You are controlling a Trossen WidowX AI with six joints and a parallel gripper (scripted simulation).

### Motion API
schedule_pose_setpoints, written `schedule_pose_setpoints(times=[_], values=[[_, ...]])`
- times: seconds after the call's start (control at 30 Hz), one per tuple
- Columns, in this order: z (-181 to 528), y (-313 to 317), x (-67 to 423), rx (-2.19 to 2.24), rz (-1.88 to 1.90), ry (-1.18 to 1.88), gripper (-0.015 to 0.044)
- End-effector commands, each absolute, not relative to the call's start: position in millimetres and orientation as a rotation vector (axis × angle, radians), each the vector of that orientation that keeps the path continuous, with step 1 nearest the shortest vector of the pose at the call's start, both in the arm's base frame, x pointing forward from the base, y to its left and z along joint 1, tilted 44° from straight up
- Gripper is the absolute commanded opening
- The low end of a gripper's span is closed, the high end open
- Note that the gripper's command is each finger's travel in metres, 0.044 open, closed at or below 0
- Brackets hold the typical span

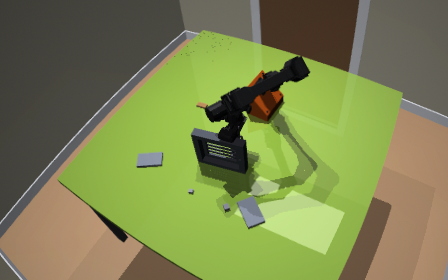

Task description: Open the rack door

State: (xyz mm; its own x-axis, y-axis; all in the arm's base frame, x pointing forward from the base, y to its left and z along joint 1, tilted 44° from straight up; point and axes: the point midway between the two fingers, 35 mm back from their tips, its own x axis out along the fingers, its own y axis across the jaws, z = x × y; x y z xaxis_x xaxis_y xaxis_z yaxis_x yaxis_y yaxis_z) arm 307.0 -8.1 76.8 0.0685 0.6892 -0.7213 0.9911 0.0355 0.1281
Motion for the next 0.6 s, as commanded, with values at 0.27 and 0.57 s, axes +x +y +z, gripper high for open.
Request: schedule_pose_setpoints(times=[0.27,0.57], values=[[71.1,-13.4,297.1,1.566,-0.418,1.685,0.0020],[65.1,-18.8,288.5,1.450,-0.277,1.676,0.0020]])
